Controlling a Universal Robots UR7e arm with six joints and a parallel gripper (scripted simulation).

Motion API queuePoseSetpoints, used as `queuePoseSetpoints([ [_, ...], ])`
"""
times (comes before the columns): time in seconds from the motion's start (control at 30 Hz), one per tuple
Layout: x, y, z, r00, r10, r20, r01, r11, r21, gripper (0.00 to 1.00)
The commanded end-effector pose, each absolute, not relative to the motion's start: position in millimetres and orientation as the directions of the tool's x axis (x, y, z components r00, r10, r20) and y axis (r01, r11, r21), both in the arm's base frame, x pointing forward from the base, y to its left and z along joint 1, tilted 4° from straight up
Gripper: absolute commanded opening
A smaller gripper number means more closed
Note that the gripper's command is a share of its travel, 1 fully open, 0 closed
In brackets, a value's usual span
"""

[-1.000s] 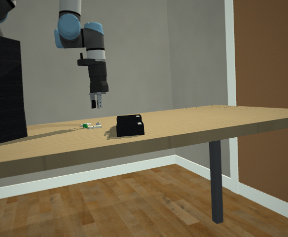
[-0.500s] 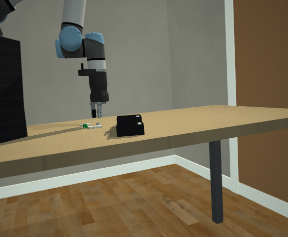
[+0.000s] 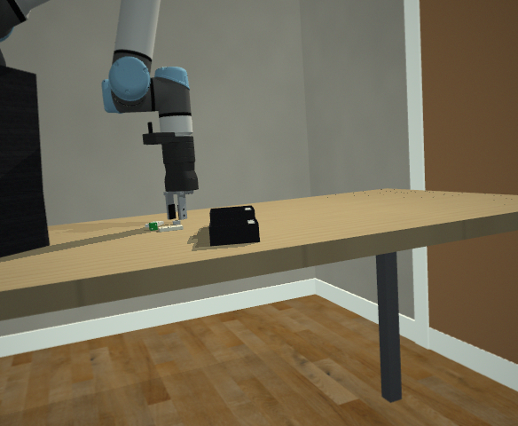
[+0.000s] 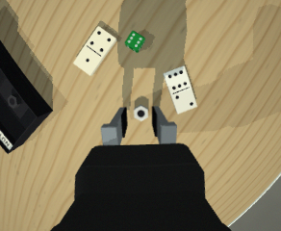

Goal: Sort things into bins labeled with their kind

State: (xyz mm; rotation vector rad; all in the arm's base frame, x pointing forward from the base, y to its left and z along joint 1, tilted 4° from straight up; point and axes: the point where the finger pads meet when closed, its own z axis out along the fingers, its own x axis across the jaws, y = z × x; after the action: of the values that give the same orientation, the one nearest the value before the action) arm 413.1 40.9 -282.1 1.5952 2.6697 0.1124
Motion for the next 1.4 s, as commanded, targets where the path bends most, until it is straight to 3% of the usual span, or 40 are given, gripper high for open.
queuePoseSetpoints([
  [0.0, 414.3, 42.2, -290.9, -0.476, 0.88, 0.009, 0.877, 0.474, 0.079, 0.64],
  [0.53, 412.6, 42.0, -291.5, -0.475, 0.88, 0.011, 0.878, 0.472, 0.078, 0.64],
  [0.57, 412.6, 42.0, -291.5, -0.475, 0.88, 0.011, 0.878, 0.472, 0.078, 0.34],
  [1.37, 412.6, 42.0, -291.5, -0.475, 0.88, 0.011, 0.878, 0.472, 0.078, 0.34],
])
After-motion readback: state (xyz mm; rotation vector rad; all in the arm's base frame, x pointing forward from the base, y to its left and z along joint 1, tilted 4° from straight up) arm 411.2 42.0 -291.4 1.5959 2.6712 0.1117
